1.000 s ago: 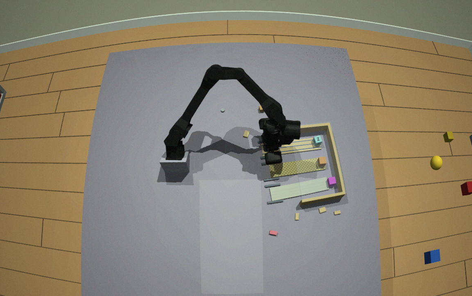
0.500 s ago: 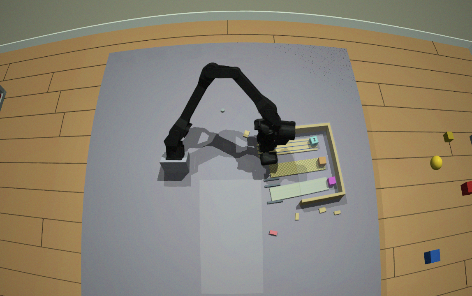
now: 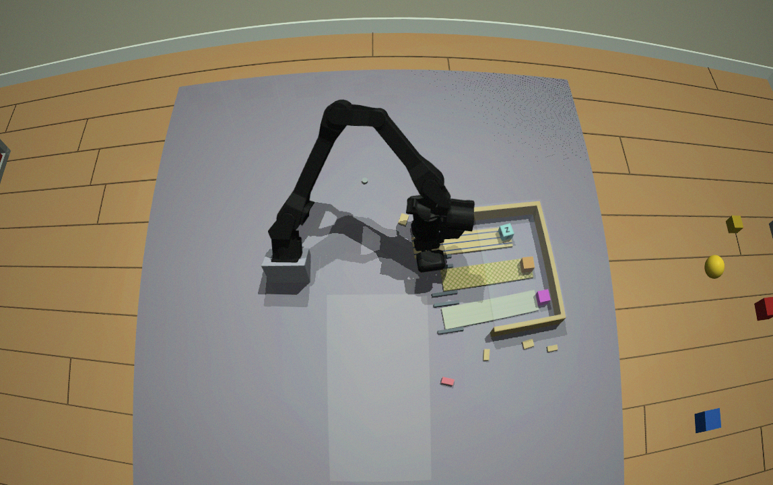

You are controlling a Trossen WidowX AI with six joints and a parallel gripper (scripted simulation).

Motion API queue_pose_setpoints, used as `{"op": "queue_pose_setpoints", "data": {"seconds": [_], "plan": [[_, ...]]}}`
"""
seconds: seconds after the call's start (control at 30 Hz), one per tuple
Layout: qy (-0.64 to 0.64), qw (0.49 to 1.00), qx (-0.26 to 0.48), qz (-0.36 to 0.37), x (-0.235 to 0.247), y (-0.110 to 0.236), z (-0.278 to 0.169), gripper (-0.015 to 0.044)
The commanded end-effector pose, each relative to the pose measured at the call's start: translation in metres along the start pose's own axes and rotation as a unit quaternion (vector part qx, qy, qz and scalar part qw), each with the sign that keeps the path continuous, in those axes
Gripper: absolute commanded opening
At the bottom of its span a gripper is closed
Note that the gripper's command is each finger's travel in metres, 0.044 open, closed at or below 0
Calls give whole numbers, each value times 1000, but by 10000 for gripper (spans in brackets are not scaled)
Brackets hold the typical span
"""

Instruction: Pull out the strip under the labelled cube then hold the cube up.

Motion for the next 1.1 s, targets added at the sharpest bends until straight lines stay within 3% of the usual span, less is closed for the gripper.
{"op": "queue_pose_setpoints", "data": {"seconds": [0.0,1.07], "plan": [[-2,1000,8,0,-3,-4,-10,0],[-3,1000,9,0,-16,-4,-57,0]]}}
Point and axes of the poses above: the point midway between the two fingers, 35 mm back from their tips, its own y axis back along the fingers, its own x axis across the jaws, z = x × y, the point moved 5 cm from there along y, back along the fingers, and after that the axes turned 15 degrees about -y, right-handed, at the moved point
